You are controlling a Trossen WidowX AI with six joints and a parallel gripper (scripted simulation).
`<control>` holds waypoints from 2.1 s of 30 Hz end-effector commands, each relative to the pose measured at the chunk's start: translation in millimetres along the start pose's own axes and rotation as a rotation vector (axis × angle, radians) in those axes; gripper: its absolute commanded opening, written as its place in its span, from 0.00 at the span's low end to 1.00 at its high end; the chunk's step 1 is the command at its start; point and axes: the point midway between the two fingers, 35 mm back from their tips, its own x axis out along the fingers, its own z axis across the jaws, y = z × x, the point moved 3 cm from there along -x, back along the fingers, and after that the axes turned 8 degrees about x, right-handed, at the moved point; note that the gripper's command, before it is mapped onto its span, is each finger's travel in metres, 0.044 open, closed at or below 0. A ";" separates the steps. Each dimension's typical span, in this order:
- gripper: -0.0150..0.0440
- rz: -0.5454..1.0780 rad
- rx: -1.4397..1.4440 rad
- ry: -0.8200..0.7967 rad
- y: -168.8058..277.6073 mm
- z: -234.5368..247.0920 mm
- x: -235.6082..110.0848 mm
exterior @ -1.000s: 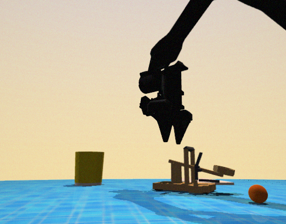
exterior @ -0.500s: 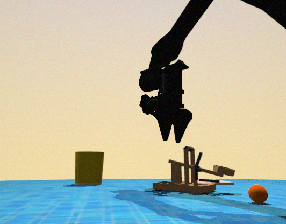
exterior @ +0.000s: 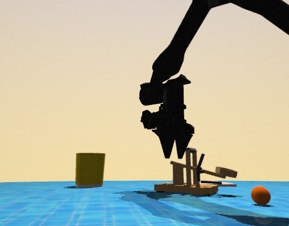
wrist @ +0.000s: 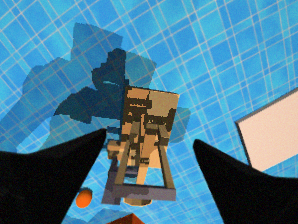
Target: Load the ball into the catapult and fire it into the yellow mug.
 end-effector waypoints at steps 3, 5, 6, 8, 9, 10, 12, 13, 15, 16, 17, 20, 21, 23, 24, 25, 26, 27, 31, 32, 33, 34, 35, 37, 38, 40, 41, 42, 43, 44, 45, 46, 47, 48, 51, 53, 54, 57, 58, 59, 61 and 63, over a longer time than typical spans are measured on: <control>1.00 0.008 0.008 -0.006 1.8 -0.2 13.6; 1.00 0.008 0.008 -0.007 1.7 -0.1 16.9; 1.00 0.008 0.008 -0.007 1.7 -0.1 18.6; 1.00 0.008 0.008 -0.007 1.7 0.0 21.9; 1.00 0.008 0.008 -0.007 1.8 0.0 23.5; 1.00 0.008 0.008 -0.007 1.8 0.1 25.1; 1.00 0.008 0.008 -0.007 1.9 0.1 28.4; 1.00 0.008 0.008 -0.007 1.9 0.1 30.1; 1.00 0.009 0.008 -0.007 2.0 0.2 33.3; 1.00 0.009 0.008 -0.007 2.1 0.2 35.0; 1.00 0.009 0.008 -0.007 2.2 0.2 36.6; 1.00 0.009 0.008 -0.008 2.5 0.3 41.5; 1.00 0.009 0.007 -0.008 2.6 0.3 43.1; 1.00 0.009 0.007 -0.008 2.8 0.3 46.3; 1.00 0.009 0.007 -0.008 3.0 0.3 47.9; 1.00 0.009 0.007 -0.008 3.1 0.3 49.6; 1.00 0.010 0.007 -0.008 3.2 0.3 50.8; 1.00 0.010 0.007 -0.008 3.3 0.3 51.6; 1.00 0.010 0.007 -0.008 3.3 0.3 51.9; 0.96 0.005 -0.002 -0.001 1.5 1.3 48.5; 0.91 0.005 -0.002 -0.001 1.5 1.3 48.5; 0.87 0.005 -0.002 -0.001 1.5 1.3 48.5; 0.82 0.005 -0.002 -0.001 1.5 1.3 48.5; 0.73 0.005 -0.002 -0.001 1.5 1.3 48.5; 0.69 0.005 -0.002 -0.001 1.5 1.3 48.5; 0.60 0.005 -0.002 -0.001 1.5 1.3 48.5; 0.56 0.005 -0.002 -0.001 1.5 1.3 48.5; 0.51 0.005 -0.002 -0.001 1.5 1.3 48.5; 0.47 0.005 -0.002 -0.001 1.5 1.3 48.5; 0.45 0.005 -0.002 -0.001 1.5 1.3 48.5; 0.44 0.005 -0.002 -0.001 1.5 1.3 48.5; 0.43 0.005 -0.002 -0.001 1.5 1.3 48.5; 0.42 0.005 -0.002 -0.001 1.5 1.3 48.5; 0.41 0.005 -0.002 -0.001 1.5 1.3 48.5; 0.28 0.005 -0.001 0.000 0.3 0.9 23.8; 0.25 0.005 0.000 0.001 0.8 0.1 1.5; 0.25 0.005 0.000 0.001 1.0 0.0 -1.3; 0.25 0.005 0.000 0.001 1.0 0.0 -1.3; 0.25 0.005 0.000 0.001 1.0 0.0 -1.3; 0.25 0.006 0.002 -0.001 0.8 -0.1 -0.7; 0.25 0.006 0.002 -0.001 0.8 0.0 0.4; 0.25 0.006 0.003 -0.001 0.6 0.1 3.1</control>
